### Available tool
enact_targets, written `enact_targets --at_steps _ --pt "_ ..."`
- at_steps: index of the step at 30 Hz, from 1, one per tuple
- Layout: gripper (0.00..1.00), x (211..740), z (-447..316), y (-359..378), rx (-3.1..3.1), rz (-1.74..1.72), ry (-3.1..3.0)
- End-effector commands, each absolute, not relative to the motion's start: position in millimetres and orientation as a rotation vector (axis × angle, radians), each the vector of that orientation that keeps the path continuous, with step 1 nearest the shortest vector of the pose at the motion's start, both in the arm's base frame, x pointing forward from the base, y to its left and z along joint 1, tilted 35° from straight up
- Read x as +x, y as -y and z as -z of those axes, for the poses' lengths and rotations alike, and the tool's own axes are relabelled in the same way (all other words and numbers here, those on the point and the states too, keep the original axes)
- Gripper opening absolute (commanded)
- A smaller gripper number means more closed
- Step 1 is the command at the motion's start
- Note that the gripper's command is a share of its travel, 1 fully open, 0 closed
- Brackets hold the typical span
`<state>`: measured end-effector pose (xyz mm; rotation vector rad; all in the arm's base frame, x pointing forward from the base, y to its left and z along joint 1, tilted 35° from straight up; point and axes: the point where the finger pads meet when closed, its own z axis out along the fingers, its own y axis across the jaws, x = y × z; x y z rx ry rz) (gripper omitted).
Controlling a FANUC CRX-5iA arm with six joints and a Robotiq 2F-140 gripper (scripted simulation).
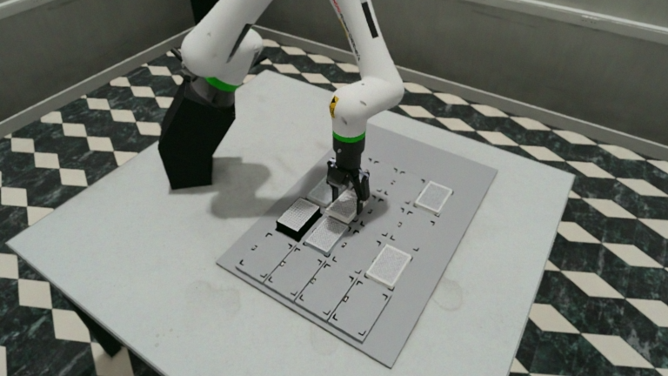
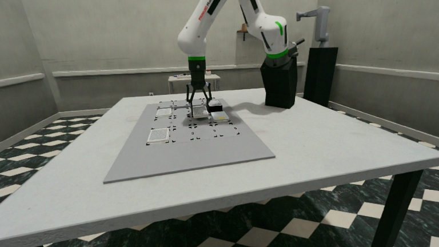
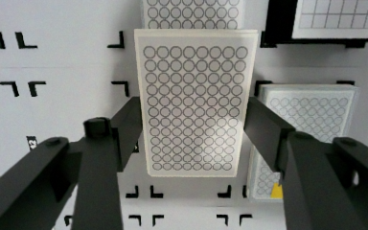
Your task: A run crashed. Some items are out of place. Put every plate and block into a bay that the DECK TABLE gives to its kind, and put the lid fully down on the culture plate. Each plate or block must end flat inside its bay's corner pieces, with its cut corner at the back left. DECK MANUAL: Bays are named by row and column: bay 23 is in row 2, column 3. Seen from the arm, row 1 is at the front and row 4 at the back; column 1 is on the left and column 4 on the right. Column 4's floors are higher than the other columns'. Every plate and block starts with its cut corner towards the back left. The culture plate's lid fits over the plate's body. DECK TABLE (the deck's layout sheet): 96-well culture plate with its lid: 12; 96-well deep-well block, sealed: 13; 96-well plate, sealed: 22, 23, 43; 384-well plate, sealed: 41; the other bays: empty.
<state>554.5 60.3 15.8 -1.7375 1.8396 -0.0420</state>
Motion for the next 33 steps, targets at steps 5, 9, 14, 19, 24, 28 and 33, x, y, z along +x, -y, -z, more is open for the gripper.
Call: enact_targets --at_steps 5,9,14,19,24,28,33 --pt "0.1 551 -25 -56 -1.737 0.044 -1.839" --pt "0.1 548 -29 -54 -1.737 0.044 -1.839" --pt "0.1 547 -32 -53 -1.737 0.044 -1.839" --pt "0.1 544 -38 -50 -1.737 0.044 -1.839" --pt "0.1 541 -43 -48 -1.737 0.044 -1.839" --pt "0.1 538 -48 -46 -1.737 0.044 -1.839" --pt "0.1 537 -51 -44 -1.737 0.044 -1.839"
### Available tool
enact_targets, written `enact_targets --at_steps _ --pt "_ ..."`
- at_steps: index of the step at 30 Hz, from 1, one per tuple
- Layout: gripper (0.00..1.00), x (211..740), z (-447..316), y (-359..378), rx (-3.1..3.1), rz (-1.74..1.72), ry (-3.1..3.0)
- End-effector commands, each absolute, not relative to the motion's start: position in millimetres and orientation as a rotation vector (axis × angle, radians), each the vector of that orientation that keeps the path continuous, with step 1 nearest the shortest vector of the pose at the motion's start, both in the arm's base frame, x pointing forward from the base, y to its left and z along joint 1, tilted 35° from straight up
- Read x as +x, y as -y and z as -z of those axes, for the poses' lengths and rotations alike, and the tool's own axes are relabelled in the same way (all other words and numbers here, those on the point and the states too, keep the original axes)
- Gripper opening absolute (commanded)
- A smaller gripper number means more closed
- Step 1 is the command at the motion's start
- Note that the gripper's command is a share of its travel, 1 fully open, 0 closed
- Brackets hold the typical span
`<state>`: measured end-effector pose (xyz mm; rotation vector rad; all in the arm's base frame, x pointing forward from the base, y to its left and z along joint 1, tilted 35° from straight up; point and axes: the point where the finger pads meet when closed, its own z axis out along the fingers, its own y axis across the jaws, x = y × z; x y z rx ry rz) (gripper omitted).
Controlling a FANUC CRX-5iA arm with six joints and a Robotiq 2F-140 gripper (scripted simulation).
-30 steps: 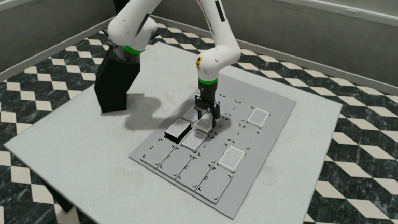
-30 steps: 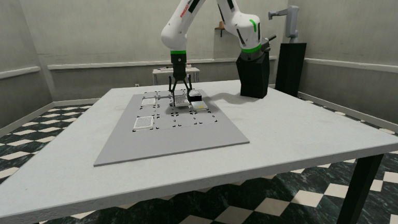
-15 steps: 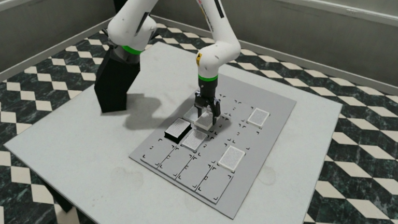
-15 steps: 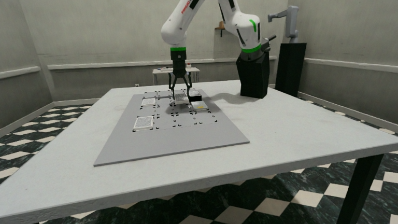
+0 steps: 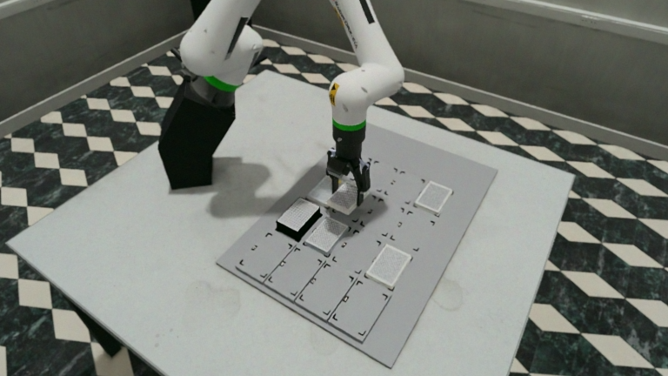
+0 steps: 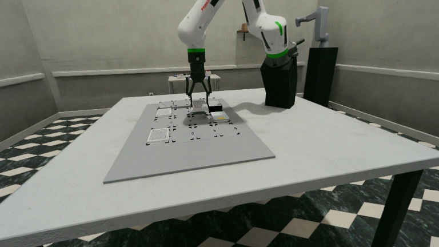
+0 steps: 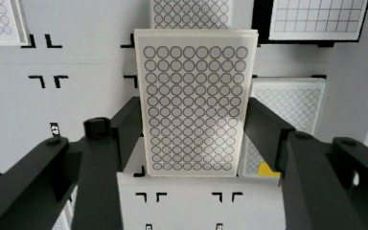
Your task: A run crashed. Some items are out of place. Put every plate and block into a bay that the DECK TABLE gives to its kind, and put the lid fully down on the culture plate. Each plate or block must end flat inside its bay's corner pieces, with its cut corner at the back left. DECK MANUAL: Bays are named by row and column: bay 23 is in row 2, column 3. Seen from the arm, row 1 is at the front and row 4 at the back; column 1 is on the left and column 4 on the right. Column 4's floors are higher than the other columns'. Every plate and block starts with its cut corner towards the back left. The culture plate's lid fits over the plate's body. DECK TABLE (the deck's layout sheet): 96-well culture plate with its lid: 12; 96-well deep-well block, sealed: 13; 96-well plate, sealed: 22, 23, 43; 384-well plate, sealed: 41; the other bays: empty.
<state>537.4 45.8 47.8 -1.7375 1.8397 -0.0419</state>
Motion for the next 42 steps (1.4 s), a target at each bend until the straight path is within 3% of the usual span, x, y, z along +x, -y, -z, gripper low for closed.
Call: enact_targets --at_steps 1,42 --pt "0.1 536 -51 -44 -1.737 0.044 -1.839" --pt "0.1 538 -63 -91 -1.745 0.047 -1.832"
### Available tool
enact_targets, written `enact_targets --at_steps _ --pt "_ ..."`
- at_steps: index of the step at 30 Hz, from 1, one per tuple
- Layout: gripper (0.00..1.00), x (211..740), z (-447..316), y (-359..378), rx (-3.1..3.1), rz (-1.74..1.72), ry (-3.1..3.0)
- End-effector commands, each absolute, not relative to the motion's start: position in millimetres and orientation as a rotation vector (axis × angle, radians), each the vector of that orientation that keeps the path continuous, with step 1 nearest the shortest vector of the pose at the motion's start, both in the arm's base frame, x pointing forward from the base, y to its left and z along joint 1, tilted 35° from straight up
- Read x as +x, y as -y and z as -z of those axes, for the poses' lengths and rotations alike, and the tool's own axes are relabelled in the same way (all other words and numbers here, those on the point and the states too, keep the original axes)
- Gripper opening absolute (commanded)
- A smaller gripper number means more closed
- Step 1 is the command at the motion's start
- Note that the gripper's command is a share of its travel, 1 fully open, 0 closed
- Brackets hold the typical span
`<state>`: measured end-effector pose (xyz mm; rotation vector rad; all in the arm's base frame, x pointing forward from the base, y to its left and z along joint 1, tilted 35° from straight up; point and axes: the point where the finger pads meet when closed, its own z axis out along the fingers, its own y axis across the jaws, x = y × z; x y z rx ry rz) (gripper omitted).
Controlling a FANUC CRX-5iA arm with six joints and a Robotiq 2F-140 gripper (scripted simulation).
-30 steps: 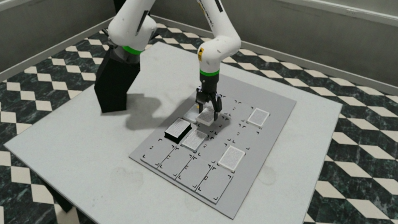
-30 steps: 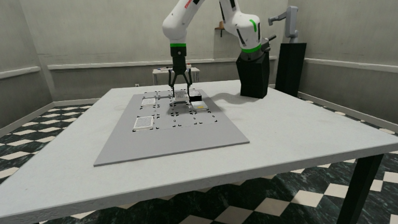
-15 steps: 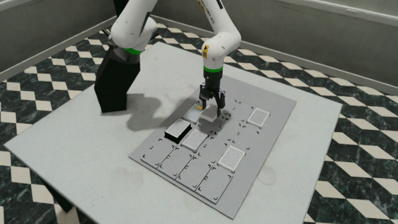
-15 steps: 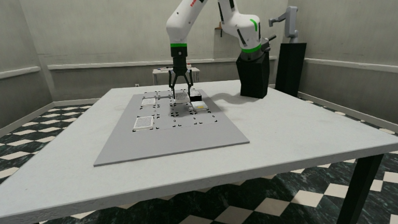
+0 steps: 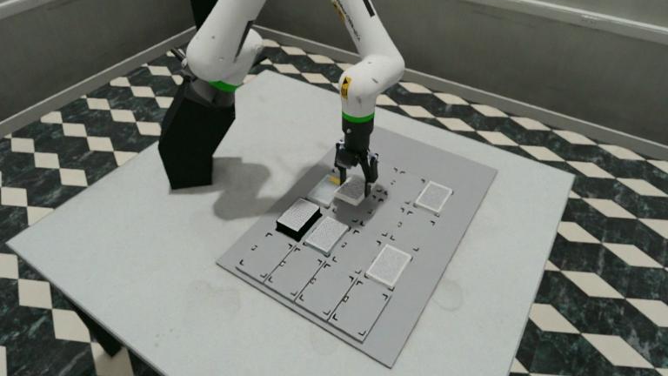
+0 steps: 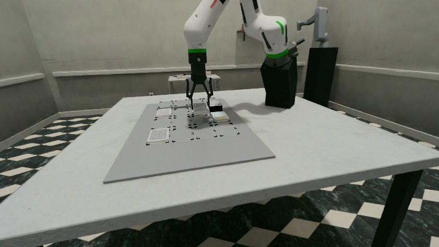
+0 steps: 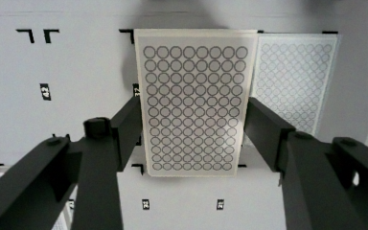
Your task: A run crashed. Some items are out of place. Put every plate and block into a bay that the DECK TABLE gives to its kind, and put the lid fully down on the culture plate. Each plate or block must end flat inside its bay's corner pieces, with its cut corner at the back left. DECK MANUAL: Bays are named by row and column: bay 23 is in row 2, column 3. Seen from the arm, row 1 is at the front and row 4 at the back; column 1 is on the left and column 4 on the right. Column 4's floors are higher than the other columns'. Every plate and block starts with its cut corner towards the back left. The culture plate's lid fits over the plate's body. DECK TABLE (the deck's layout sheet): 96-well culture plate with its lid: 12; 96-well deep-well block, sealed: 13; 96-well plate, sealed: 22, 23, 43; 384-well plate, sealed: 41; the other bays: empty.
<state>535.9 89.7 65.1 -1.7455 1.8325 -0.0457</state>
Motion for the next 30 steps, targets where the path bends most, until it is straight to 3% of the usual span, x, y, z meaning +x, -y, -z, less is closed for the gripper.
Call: enact_targets --at_steps 1,30 --pt "0.1 539 -62 -91 -1.745 0.047 -1.832" --pt "0.1 553 -34 -103 -1.745 0.047 -1.832"
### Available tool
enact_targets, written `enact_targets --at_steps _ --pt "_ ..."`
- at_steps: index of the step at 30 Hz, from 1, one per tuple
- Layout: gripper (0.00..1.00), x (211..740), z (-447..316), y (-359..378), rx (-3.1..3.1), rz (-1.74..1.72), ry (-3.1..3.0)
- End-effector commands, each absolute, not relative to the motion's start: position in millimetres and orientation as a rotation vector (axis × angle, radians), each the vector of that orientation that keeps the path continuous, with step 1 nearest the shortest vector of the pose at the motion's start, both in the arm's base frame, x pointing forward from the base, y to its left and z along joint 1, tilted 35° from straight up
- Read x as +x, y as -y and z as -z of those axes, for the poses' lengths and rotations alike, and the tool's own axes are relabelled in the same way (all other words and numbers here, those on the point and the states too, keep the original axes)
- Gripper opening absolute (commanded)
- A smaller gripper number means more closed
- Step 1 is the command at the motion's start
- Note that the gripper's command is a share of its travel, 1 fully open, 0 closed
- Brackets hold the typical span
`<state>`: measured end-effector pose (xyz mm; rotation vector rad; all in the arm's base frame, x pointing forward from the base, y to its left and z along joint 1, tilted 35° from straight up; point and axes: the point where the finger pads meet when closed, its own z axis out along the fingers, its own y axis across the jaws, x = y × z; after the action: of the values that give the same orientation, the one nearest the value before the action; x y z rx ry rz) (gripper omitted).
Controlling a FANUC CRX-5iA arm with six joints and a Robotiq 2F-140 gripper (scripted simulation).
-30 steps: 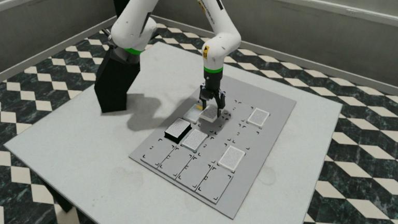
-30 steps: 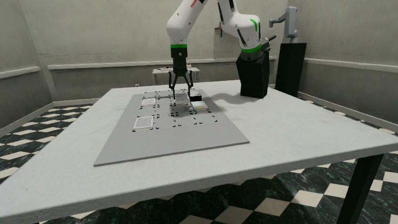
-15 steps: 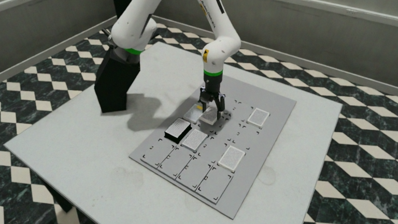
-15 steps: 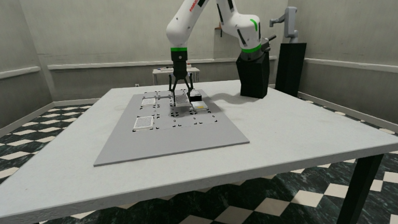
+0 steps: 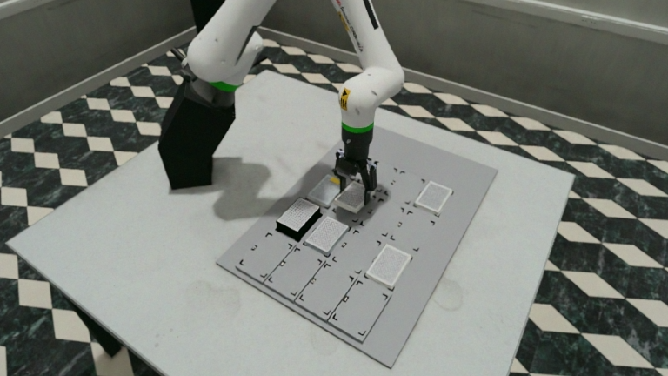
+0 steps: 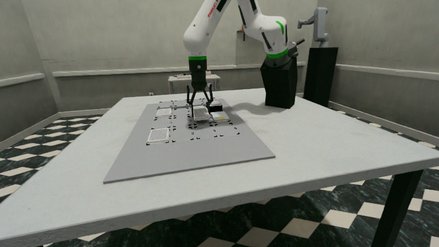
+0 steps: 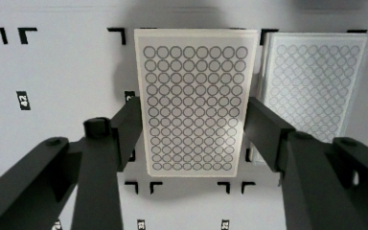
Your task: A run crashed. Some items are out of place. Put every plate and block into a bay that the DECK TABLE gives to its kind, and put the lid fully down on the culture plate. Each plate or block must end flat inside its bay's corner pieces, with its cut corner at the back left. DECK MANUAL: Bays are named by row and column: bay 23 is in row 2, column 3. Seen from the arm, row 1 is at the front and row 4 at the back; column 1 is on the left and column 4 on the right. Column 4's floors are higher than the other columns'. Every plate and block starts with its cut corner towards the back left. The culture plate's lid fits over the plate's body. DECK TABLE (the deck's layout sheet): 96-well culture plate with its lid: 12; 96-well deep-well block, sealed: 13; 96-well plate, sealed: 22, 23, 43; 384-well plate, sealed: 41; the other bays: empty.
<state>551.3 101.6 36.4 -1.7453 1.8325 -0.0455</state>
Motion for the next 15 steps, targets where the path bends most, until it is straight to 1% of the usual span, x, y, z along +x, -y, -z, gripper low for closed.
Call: enact_targets --at_steps 1,15 --pt "0.1 554.0 -32.9 -103.2 -1.745 0.047 -1.832" --pt "0.1 557.9 -25.6 -106.3 -1.745 0.047 -1.832"
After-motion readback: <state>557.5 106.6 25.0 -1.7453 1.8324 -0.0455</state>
